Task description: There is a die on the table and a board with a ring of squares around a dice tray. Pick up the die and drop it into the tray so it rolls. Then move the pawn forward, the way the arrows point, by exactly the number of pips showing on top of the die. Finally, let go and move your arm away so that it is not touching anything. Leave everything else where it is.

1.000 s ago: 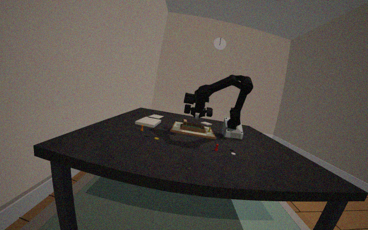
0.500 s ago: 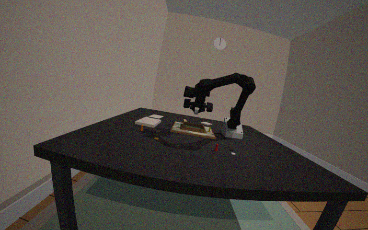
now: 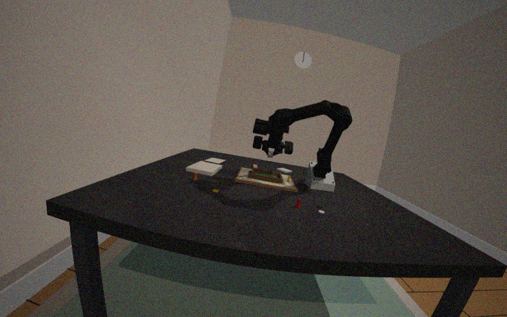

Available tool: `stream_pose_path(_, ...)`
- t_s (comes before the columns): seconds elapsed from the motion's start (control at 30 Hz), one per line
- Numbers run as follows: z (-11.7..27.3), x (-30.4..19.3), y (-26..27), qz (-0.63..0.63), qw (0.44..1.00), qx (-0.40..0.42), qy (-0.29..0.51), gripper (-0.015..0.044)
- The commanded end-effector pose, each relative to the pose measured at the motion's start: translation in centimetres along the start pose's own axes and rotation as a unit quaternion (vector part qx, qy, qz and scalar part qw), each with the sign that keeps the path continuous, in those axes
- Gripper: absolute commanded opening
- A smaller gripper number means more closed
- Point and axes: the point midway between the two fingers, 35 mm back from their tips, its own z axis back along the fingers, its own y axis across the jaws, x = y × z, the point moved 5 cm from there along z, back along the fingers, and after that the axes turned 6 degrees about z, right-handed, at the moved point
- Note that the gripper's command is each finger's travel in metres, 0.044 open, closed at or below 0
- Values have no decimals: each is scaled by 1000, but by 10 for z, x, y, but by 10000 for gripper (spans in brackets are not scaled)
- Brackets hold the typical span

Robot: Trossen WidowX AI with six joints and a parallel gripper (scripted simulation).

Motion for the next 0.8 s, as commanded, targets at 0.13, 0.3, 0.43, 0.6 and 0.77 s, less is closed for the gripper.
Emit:
stream_pose_path(0.13, 2, 2, 0, 0, 1000, 0, 0, 236)
stream_pose_path(0.3, 26, 30, -3, 1, 1000, 0, -3, 368)
stream_pose_path(0.43, 19, 30, -3, 7, 999, -9, 31, 440)
stream_pose_path(0.6, -27, 38, -5, 19, 957, -6, 289, 440)
stream_pose_path(0.77, -43, 46, -4, 1, 913, 43, 407, 440)
